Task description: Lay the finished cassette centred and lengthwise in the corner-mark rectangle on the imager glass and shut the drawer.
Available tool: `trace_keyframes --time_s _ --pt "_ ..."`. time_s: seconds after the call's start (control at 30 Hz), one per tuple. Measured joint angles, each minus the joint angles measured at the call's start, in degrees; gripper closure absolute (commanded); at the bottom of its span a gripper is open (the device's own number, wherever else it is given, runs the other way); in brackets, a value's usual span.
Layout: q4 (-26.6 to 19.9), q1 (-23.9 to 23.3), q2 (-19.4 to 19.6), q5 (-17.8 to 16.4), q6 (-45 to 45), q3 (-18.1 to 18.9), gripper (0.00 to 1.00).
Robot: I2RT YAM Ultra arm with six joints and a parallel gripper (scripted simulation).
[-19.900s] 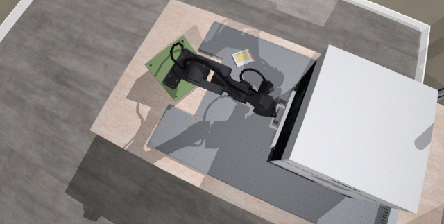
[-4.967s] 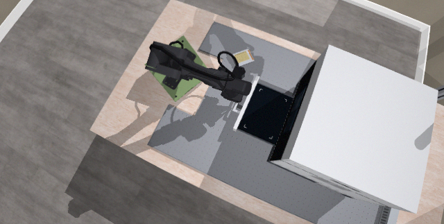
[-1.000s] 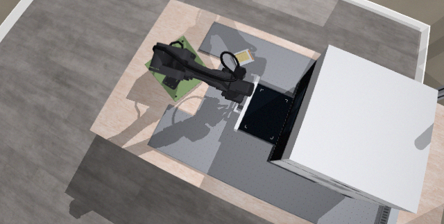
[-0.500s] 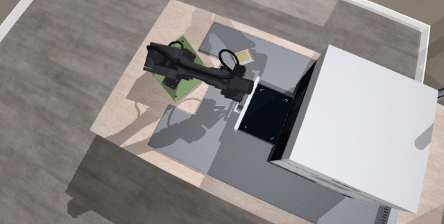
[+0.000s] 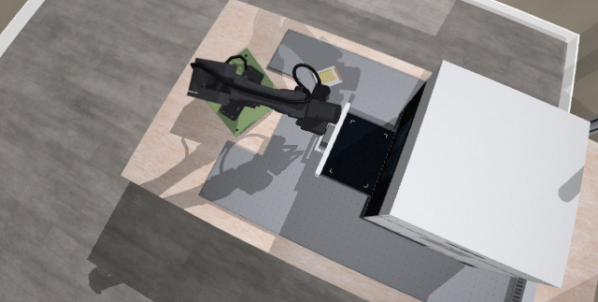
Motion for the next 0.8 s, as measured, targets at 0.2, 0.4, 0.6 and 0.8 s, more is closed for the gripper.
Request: trace_keyframes --time_s 0.2,0.4,0.6,0.8 --pt "-2.1 0.81 -1.11 0.59 0.68 0.61 0.65" --pt "-4.48 1.86 -2.38 1.22 1.44 1.29 0.65" --pt "-6.93 3.04 -3.72 1.97 2.36 2.25 0.65" --pt "-8.98 3.96 -4.55 2.62 3.17 2.93 0.65"
